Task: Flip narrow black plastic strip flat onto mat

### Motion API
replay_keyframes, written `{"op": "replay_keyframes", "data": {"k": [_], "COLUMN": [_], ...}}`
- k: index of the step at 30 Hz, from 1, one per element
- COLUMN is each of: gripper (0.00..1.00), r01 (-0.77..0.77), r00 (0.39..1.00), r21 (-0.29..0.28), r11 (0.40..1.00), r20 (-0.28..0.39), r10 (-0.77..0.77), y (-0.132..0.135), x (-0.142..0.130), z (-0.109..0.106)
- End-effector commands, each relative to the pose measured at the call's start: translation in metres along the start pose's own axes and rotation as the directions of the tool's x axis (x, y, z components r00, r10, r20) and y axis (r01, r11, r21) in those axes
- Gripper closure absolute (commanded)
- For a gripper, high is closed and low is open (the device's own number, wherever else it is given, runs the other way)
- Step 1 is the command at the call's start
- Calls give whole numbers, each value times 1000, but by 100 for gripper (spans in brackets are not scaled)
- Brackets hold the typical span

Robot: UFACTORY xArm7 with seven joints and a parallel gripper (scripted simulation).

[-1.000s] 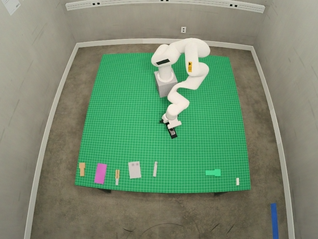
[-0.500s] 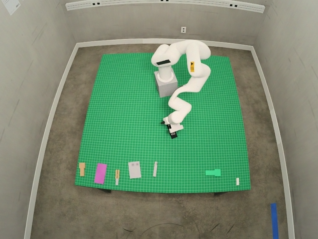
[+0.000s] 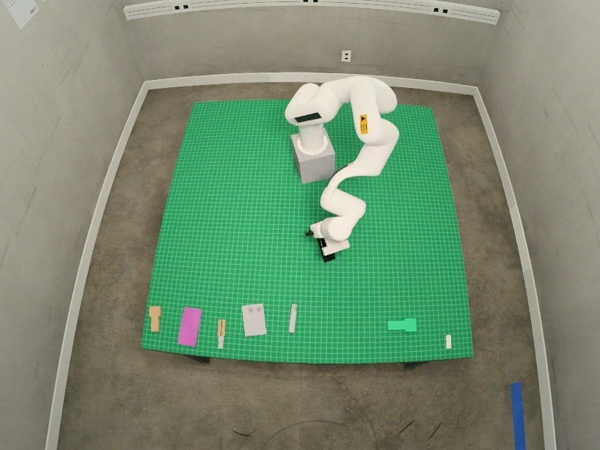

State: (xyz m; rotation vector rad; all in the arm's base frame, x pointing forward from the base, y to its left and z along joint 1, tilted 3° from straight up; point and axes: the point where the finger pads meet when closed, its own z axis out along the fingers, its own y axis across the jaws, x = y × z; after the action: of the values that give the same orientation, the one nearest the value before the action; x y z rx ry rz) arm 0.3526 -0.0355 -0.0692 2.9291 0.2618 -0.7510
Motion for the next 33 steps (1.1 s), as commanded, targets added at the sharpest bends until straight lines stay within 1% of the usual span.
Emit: {"op": "replay_keyframes", "data": {"k": [1, 2, 5, 11, 13, 16, 19, 22, 27, 30, 33], "gripper": [46, 46, 46, 46, 46, 46, 46, 46, 46, 46, 46], "r01": [-1, -1, -1, -1, -1, -1, -1, -1, -1, -1, -1], "r00": [1000, 1000, 1000, 999, 998, 998, 998, 997, 997, 997, 994], "r21": [0, 0, 0, 0, 0, 0, 0, 0, 0, 0, 0], "r11": [1000, 1000, 1000, 1000, 1000, 1000, 1000, 1000, 1000, 1000, 1000], "r20": [-17, -30, -30, -35, -56, -56, -57, -82, -82, -83, -108], "r10": [1, 1, 1, 1, 1, 1, 1, 1, 1, 1, 1], "y": [0, 0, 0, 0, 0, 0, 0, 0, 0, 0, 0], "x": [2, 2, 6, 7, 8, 12, 12, 15, 19, 20, 23], "z": [-7, -9, -20, -22, -26, -36, -37, -42, -51, -52, -57]}}
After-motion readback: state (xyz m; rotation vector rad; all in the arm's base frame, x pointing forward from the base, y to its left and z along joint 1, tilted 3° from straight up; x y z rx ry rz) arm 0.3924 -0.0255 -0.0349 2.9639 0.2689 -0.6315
